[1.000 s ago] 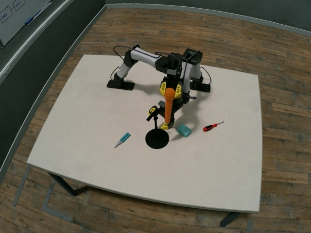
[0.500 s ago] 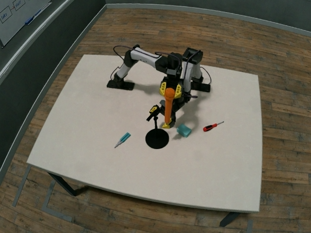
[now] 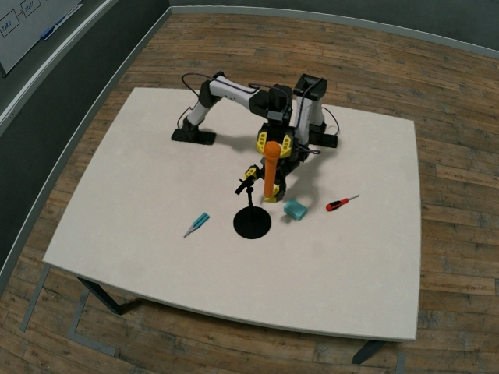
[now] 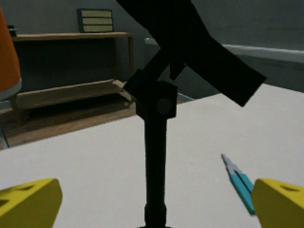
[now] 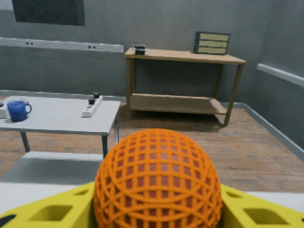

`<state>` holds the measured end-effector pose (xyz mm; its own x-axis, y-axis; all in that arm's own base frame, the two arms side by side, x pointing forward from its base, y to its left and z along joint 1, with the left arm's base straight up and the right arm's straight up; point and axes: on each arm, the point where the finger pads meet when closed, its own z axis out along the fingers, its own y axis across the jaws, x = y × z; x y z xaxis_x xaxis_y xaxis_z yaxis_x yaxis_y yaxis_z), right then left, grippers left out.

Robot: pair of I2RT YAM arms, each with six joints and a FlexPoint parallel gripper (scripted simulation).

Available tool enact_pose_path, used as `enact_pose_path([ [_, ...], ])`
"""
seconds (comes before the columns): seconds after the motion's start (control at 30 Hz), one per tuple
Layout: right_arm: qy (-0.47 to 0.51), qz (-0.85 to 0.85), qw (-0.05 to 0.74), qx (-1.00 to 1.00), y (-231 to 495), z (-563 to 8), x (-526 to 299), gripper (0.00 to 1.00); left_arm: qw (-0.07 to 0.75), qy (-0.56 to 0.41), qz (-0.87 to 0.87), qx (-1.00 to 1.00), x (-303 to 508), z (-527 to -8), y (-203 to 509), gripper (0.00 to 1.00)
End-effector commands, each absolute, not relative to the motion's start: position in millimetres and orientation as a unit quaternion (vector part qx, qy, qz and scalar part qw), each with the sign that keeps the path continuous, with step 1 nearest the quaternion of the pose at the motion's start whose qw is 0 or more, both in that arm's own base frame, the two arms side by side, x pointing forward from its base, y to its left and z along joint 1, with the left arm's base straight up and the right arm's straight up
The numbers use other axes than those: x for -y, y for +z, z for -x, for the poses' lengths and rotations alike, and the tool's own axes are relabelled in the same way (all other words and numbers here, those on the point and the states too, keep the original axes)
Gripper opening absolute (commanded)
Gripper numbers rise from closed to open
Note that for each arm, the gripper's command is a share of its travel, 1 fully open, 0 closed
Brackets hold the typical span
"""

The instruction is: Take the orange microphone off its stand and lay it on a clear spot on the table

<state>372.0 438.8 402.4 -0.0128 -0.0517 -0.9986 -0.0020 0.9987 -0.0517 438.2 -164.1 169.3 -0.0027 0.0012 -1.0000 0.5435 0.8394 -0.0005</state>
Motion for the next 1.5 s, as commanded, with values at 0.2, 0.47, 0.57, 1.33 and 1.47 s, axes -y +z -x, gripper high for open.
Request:
enact_pose_path([
  [0.2,0.002,-0.011,0.713,-0.701,425,-372,-432,0.00,0.692,-0.202,-0.203,-0.663,154,-423,184,0.98],
  [0.47,0.002,-0.011,0.713,-0.701,425,-372,-432,0.00,0.691,-0.202,-0.203,-0.663,150,-416,184,0.98],
  [0.57,0.002,-0.011,0.713,-0.701,425,-372,-432,0.00,0.692,-0.202,-0.203,-0.663,148,-412,184,0.98],
  [1.33,0.014,-0.036,0.720,-0.693,449,-371,-413,0.00,0.696,-0.183,-0.184,-0.669,127,-410,198,0.98],
  [1.47,0.021,-0.037,0.722,-0.691,455,-364,-414,0.00,0.689,-0.169,-0.168,-0.684,119,-418,203,0.98],
])
